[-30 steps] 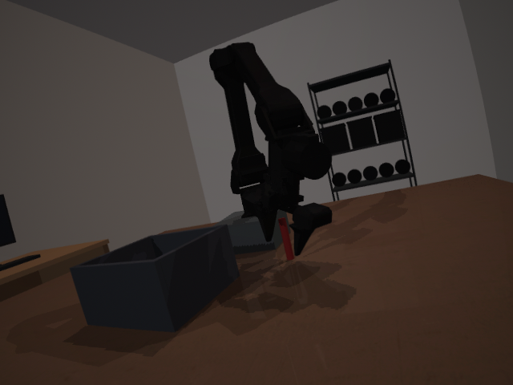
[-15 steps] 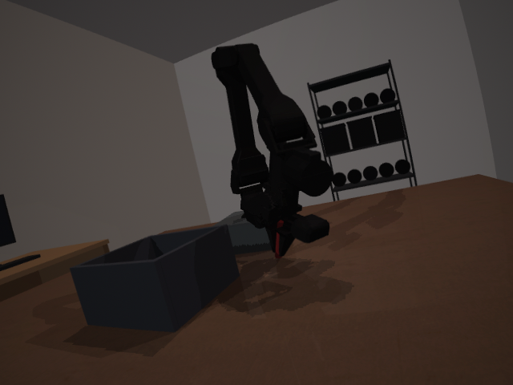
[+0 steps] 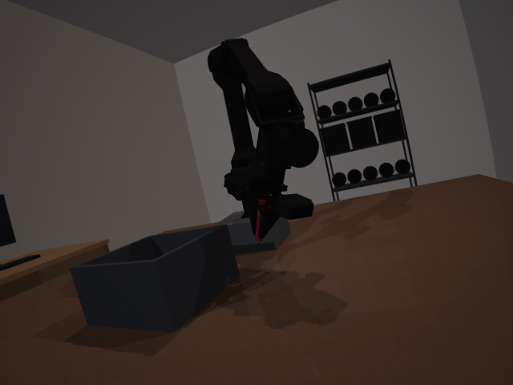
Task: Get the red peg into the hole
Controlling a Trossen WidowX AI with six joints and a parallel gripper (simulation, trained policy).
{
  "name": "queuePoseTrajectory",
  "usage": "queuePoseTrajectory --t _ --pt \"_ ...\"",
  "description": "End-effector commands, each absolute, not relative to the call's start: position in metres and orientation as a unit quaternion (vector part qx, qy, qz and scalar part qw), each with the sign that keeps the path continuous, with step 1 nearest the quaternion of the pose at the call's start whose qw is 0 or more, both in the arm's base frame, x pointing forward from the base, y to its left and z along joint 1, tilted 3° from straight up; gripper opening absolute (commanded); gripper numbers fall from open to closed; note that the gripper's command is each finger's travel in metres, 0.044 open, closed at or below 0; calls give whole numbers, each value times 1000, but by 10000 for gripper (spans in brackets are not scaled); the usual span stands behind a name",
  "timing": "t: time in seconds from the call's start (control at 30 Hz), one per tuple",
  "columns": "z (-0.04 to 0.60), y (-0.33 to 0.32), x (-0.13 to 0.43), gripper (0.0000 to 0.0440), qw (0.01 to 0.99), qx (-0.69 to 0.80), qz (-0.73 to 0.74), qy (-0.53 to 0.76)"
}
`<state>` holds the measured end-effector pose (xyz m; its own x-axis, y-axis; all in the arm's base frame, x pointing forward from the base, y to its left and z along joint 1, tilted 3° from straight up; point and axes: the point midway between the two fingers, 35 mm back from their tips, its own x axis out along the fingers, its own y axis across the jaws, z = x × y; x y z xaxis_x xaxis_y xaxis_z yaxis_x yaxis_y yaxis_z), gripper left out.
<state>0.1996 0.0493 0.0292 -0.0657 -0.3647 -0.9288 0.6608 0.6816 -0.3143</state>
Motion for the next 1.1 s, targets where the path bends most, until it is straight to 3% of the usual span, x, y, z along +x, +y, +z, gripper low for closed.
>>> queuePoseTrajectory --t 0.0,0.5,1.07 --pt "50 41 209 0 685 117 -385 607" --pt "105 -2 243 0 698 163 -434 546" --pt "99 -69 276 0 685 211 -465 521"
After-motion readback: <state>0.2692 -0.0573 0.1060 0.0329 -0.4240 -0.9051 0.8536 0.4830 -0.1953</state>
